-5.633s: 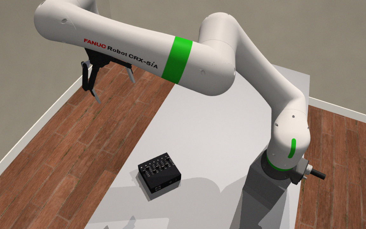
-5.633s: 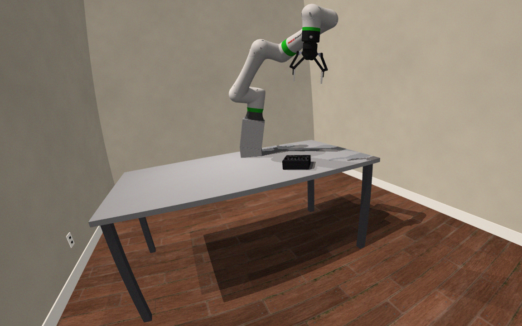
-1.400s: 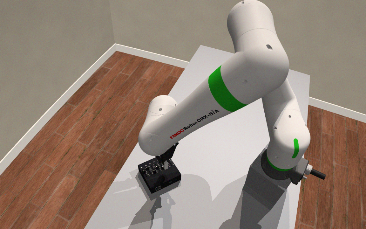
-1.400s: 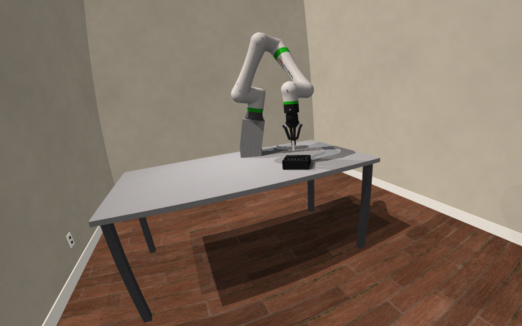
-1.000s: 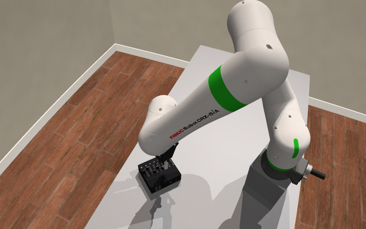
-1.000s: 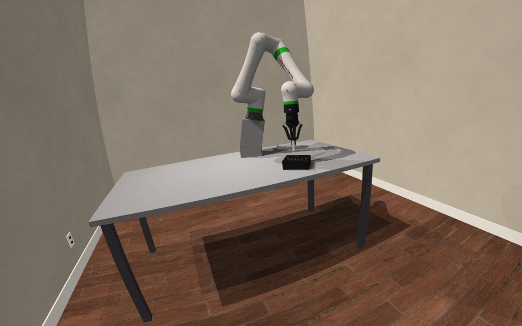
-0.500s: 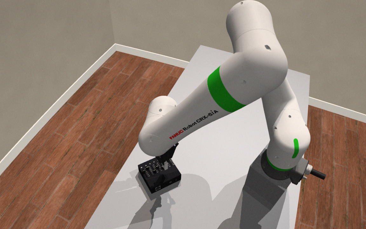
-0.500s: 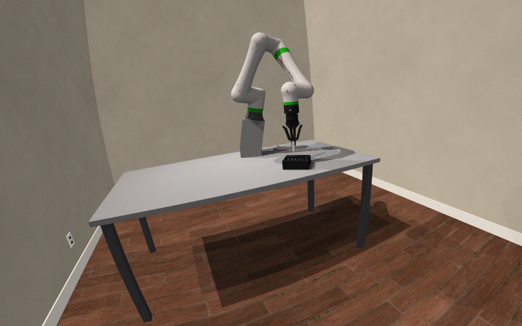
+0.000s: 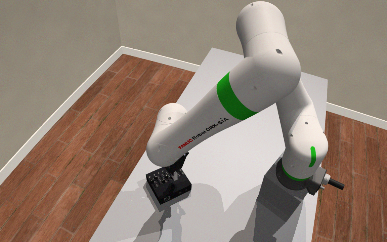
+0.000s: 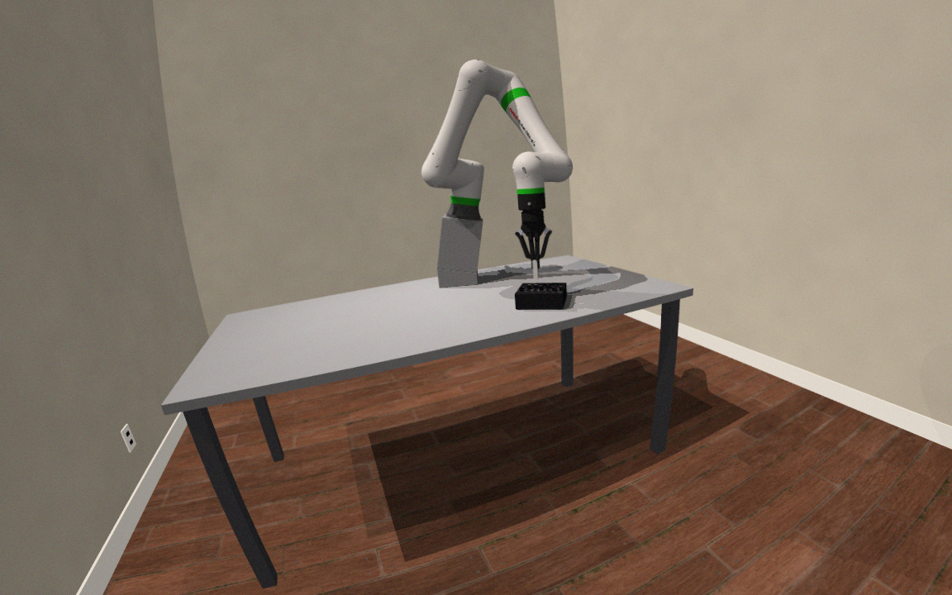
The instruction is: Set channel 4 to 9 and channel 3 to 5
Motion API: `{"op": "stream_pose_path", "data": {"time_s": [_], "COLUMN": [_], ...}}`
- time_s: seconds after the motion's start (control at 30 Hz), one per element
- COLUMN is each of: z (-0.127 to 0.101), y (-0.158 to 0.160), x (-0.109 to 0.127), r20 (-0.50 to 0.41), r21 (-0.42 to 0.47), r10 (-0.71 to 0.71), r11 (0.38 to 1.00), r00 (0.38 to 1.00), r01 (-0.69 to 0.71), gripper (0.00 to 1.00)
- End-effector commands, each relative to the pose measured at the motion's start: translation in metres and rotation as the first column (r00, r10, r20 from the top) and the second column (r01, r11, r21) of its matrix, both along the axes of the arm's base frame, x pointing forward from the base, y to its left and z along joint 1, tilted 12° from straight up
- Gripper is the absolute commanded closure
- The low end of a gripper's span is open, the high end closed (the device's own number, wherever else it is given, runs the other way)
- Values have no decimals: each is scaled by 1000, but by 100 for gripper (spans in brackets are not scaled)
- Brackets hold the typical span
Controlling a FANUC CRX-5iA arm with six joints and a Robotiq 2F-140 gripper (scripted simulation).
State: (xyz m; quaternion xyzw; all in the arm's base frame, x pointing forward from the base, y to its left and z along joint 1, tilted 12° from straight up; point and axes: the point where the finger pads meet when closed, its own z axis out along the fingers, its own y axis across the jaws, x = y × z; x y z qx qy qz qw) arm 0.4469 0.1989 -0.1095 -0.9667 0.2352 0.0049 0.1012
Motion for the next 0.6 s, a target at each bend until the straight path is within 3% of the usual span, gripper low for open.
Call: {"op": "stream_pose_path", "data": {"time_s": [0.0, 0.57], "z": [-2, -10], "y": [0, 2], "x": [0, 1], "r20": [0, 0], "r21": [0, 0], "r10": [0, 0], "r11": [1000, 1000], "r00": [1000, 1000], "r01": [0, 0], "gripper": [100, 100]}}
